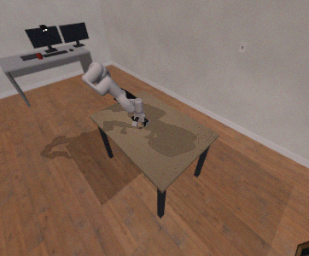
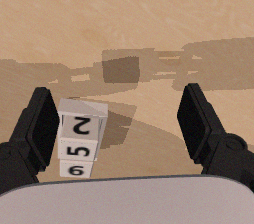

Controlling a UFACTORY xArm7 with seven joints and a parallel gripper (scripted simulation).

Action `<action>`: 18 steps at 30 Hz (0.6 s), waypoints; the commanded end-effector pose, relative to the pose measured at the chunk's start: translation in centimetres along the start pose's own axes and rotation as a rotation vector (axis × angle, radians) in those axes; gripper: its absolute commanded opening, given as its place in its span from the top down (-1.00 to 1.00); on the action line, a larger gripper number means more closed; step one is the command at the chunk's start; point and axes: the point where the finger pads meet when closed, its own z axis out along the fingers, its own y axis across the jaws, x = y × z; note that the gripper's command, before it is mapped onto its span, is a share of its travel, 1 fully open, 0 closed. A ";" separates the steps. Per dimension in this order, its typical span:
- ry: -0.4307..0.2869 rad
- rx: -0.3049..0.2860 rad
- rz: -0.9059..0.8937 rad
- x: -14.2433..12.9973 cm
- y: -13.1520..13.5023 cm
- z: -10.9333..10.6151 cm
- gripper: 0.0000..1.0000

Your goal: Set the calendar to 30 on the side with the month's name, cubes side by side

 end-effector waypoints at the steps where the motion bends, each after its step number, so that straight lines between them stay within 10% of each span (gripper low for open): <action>1: 0.000 0.004 -0.001 0.0 -0.2 -0.6 -1.00; 18: 0.000 0.004 -0.001 0.0 -0.2 -5.9 -1.00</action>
